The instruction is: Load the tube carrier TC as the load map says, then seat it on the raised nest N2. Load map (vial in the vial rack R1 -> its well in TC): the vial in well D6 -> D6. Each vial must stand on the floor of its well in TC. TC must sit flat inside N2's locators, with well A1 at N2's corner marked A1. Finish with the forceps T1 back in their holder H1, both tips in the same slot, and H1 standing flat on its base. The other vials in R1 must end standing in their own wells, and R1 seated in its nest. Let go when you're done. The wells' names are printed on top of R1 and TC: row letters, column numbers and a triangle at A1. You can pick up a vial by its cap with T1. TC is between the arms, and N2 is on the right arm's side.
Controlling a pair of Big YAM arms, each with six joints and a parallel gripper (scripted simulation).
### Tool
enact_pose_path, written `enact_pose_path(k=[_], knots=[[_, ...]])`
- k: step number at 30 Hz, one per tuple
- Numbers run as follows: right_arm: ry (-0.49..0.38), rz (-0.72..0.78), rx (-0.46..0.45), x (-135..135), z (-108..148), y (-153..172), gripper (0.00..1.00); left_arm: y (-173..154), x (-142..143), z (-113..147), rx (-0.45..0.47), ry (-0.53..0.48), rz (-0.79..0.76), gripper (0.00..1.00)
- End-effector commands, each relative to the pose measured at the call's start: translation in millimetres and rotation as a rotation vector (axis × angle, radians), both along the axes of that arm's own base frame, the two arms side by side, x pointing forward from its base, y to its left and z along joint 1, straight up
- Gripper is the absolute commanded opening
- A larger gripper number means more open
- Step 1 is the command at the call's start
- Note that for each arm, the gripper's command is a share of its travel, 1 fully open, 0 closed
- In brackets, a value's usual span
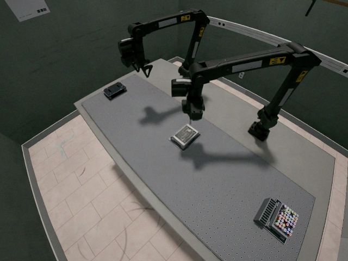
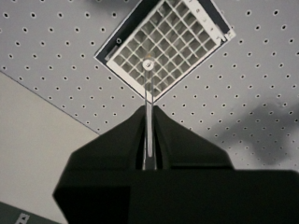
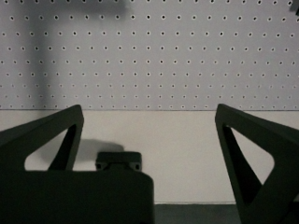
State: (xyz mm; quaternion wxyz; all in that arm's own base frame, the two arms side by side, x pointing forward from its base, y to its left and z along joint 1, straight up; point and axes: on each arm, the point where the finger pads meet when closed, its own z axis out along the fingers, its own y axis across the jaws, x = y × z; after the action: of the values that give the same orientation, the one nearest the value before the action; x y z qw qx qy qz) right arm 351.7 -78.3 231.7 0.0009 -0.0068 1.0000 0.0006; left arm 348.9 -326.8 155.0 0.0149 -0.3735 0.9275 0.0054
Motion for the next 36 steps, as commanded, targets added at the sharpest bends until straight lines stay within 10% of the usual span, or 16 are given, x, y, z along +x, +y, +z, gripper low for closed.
enact_pose_path(k=[1,36], knots=[[-0.033,-0.009,-0.009,7.0,12.4,-1.9,1.00,0.4,6.2,-7.7,0.001,0.004,-0.005,0.07],[-0.033,-0.009,-0.009,7.0,12.4,-1.9,1.00,-2.5,9.3,-9.4,-0.007,-0.005,-0.005,0.07]])
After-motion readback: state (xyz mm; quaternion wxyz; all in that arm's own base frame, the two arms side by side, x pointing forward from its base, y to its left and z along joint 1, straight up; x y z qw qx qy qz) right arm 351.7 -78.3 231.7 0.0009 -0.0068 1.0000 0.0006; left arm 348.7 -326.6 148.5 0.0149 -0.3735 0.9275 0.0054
